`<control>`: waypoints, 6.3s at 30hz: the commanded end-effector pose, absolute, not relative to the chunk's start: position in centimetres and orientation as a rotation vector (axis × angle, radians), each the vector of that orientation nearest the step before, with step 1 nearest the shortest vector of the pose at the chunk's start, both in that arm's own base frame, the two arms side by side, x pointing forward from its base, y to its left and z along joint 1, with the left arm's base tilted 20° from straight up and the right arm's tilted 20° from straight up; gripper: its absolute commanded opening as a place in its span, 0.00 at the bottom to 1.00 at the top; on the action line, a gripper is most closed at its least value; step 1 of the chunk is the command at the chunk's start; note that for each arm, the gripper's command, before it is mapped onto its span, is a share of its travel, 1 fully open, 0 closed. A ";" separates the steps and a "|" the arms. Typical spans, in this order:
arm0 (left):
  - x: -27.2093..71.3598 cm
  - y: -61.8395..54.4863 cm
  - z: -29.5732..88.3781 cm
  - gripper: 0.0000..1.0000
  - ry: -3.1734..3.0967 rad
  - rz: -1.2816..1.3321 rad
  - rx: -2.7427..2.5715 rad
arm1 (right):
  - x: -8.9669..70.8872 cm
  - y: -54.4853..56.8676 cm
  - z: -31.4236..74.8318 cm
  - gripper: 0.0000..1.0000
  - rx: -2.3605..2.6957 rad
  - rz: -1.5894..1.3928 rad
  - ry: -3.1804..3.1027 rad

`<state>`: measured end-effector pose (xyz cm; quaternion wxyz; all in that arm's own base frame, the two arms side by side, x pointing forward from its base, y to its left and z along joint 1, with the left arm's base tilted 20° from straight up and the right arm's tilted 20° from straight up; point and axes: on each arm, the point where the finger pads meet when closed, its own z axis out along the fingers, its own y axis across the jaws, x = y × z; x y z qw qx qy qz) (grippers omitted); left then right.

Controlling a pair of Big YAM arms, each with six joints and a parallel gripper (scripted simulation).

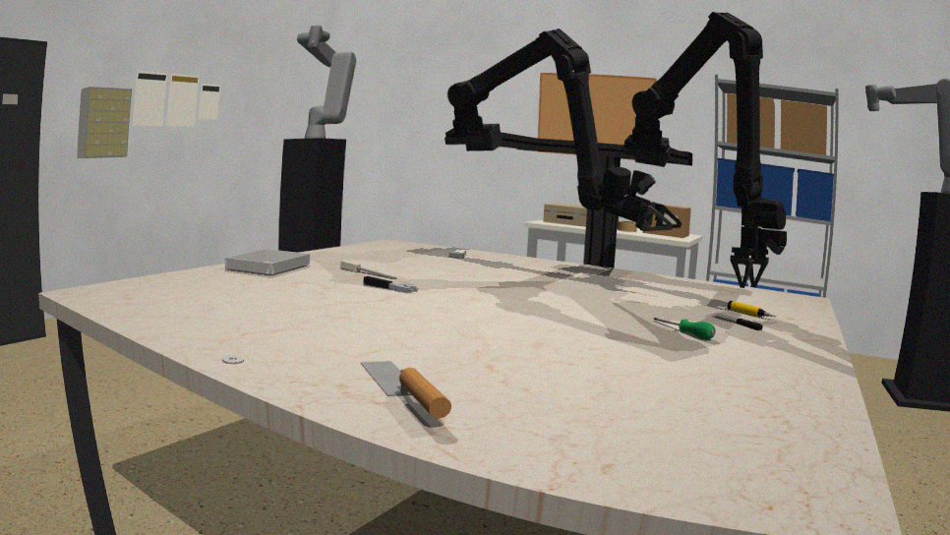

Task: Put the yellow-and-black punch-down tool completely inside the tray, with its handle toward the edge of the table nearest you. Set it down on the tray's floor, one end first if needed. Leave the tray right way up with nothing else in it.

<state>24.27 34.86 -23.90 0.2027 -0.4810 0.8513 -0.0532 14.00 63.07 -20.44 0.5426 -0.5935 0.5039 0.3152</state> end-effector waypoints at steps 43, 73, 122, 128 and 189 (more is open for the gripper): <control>26.4 35.6 -30.1 0.19 2.434 -0.172 -1.409 | 14.7 63.8 -18.7 1.00 -1.369 0.752 1.149; 36.2 25.4 -19.7 0.24 2.562 -0.075 -1.089 | 16.0 53.4 -16.2 1.00 -1.419 0.651 1.448; 33.5 -15.9 -21.4 0.24 2.798 0.162 0.358 | 17.5 24.9 -3.4 1.00 -1.176 0.259 1.746; 32.3 -17.3 -22.1 0.24 2.780 0.177 0.456 | 17.5 24.9 -3.4 1.00 -1.175 0.260 1.746; 33.4 -16.6 -26.6 0.65 2.794 0.186 0.450 | 17.5 24.9 -3.4 1.00 -1.175 0.260 1.746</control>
